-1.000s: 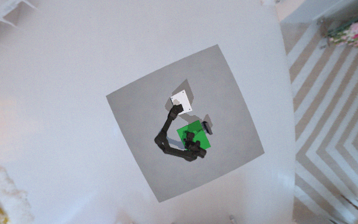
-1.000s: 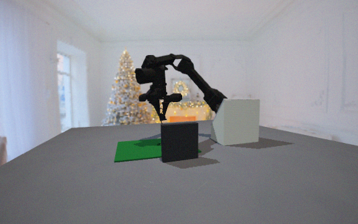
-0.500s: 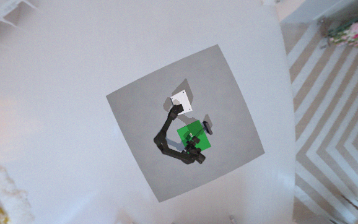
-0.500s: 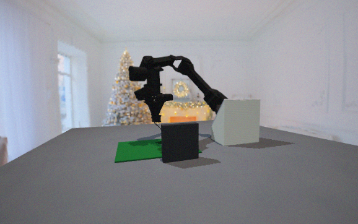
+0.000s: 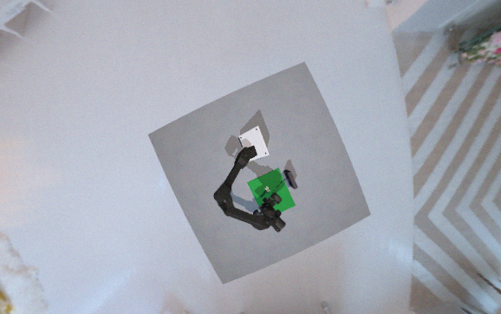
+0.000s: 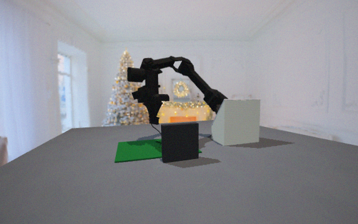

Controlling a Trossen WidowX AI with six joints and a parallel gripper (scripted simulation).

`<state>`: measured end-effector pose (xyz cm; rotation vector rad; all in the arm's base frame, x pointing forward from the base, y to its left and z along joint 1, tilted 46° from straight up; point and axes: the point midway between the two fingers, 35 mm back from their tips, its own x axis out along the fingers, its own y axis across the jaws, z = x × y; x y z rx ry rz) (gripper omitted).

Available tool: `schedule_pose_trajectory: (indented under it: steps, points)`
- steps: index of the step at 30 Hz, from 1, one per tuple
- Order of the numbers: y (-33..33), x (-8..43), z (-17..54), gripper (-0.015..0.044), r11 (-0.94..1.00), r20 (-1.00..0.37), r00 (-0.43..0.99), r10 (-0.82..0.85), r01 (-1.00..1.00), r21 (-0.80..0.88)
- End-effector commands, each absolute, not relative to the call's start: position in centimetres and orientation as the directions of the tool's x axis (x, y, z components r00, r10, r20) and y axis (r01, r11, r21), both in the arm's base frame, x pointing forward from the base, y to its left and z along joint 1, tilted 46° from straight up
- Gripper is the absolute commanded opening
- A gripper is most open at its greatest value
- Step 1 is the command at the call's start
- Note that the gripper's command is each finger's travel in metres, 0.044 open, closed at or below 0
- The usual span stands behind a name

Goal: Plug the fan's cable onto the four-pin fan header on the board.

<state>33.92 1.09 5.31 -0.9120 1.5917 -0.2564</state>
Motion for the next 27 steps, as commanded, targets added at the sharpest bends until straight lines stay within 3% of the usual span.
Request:
schedule_pose_trajectory:
  steps: [1,27]
  points:
    - [1.0,33.8,4.9,0.0000,0.687,-0.763,0.039,-0.645,-0.406,-0.602]
    - [0.3,33.9,1.8,0.0000,0.793,-0.874,0.104,-0.474,-0.381,-0.476]
